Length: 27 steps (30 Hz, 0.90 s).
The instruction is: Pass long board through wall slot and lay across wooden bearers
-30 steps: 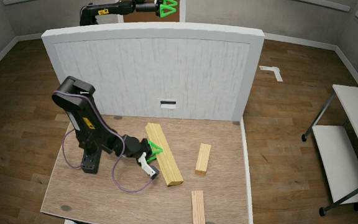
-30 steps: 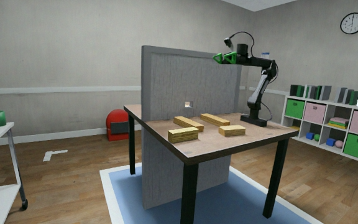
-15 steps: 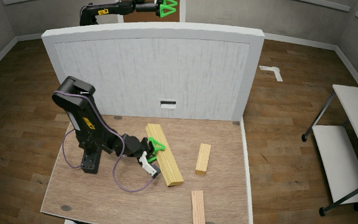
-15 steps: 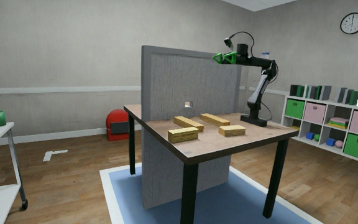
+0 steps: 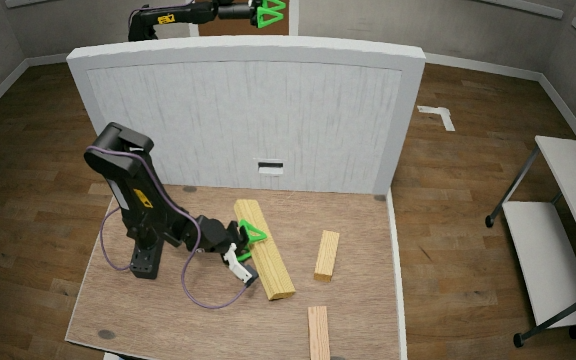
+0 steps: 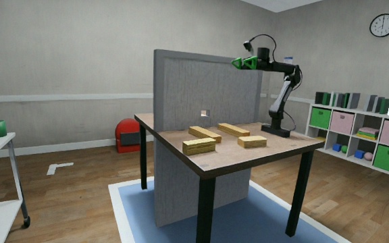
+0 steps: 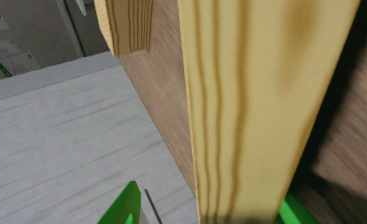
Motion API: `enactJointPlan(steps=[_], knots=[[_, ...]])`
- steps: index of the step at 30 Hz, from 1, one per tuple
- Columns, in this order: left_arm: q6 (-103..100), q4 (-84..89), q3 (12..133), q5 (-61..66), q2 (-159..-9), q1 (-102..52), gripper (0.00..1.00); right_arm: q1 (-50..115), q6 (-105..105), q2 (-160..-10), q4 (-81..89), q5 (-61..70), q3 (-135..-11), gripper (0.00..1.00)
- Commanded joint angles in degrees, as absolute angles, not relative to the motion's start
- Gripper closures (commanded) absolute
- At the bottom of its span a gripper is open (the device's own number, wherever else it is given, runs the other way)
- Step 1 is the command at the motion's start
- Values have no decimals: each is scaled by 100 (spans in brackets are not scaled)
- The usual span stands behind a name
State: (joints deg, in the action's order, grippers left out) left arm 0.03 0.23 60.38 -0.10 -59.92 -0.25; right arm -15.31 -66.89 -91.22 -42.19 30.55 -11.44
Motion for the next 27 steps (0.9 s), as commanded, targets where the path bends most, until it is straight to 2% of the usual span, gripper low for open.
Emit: enactJointPlan(steps=[1, 10, 11, 22, 23, 27], knots=[[-41, -85, 6290, -30, -5929, 0, 0, -1543, -6675, -9137, -4770, 3184, -1381, 28], [-41, -85, 6290, -30, -5929, 0, 0, -1543, -6675, -9137, -4770, 3184, -1381, 28], [-41, -85, 6290, -30, -5929, 0, 0, -1543, -6675, -9137, -4770, 3184, -1381, 22], [-41, -85, 6290, -30, -5929, 0, 0, -1543, -6676, -9140, -4773, 3184, -1382, 22], [-41, -85, 6290, -30, -5929, 0, 0, -1543, -6676, -9140, -4773, 3184, -1382, 15], [-41, -85, 6290, -30, -5929, 0, 0, -1543, -6676, -9140, -4774, 3184, -1382, 15]])
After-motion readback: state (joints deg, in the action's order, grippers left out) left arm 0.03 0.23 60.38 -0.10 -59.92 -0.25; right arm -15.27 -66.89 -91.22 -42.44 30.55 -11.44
